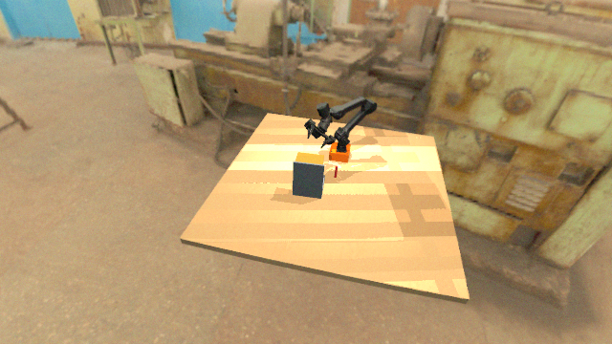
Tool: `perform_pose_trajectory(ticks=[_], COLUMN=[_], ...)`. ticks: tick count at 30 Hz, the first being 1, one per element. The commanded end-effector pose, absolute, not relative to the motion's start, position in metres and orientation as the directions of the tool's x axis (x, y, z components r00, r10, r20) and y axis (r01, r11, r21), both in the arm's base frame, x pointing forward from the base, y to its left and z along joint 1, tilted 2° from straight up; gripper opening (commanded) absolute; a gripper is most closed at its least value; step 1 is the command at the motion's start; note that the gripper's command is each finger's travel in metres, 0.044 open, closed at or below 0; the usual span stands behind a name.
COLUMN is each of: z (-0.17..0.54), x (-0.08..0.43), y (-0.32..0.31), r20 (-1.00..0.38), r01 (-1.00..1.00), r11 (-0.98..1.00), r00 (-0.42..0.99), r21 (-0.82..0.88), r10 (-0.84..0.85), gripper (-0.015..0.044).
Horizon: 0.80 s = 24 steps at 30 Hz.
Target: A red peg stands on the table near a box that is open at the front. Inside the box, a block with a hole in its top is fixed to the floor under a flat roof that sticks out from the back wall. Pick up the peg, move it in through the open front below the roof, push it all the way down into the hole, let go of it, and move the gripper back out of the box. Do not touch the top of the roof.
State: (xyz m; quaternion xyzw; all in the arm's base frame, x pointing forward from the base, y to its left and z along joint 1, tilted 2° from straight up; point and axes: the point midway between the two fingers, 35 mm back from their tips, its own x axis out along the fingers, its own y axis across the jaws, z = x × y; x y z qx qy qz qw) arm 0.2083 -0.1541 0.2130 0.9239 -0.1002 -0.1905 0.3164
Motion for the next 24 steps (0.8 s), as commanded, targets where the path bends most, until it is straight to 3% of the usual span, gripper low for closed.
perform_pose_trajectory(ticks=[1,24], z=[0.192,0.106], x=[0.214,0.215], y=[-0.138,-0.049], r20=[-0.341,-0.572], r01=[-0.027,0.164], r11=[-0.843,-0.980], r00=[0.907,0.817], r21=[0.537,0.110], r10=[-0.246,0.073], gripper=[0.0440,0.0440])
